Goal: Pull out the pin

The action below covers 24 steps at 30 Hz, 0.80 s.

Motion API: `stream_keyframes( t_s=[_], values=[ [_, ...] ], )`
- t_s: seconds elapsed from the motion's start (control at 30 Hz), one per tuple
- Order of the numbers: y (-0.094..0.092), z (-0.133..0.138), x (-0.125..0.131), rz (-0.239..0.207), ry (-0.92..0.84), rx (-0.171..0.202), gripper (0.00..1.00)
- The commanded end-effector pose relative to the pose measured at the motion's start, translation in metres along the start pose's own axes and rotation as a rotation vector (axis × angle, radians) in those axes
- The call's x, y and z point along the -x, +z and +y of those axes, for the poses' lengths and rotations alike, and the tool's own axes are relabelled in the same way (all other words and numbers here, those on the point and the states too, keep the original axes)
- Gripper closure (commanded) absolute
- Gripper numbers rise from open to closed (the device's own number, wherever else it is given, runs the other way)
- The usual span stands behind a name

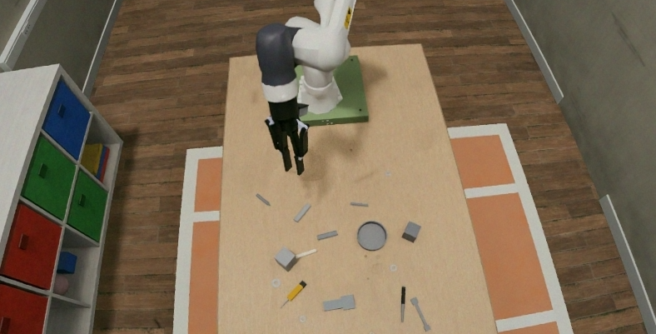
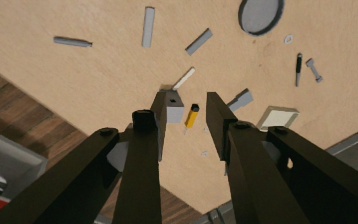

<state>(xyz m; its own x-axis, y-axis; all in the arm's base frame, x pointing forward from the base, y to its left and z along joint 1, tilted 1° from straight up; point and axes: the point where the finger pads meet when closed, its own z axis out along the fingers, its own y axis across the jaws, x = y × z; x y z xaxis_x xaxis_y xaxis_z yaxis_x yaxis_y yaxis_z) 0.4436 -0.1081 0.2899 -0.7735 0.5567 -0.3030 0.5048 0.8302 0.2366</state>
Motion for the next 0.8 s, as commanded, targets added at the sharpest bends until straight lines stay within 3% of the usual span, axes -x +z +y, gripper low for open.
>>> stream_keyframes(
  t_s=[0.0, 0.33, 0.4, 0.77],
  values=[
    [0.011, 0.012, 0.007, 0.043, 0.093, 0.001, 0.69],
    [0.059, 0.035, 0.040, 0.147, 0.297, -0.036, 0.69],
    [0.059, 0.035, 0.040, 0.147, 0.297, -0.036, 0.69],
    [0.140, 0.044, 0.067, 0.220, 0.520, -0.154, 0.69]
  ],
)
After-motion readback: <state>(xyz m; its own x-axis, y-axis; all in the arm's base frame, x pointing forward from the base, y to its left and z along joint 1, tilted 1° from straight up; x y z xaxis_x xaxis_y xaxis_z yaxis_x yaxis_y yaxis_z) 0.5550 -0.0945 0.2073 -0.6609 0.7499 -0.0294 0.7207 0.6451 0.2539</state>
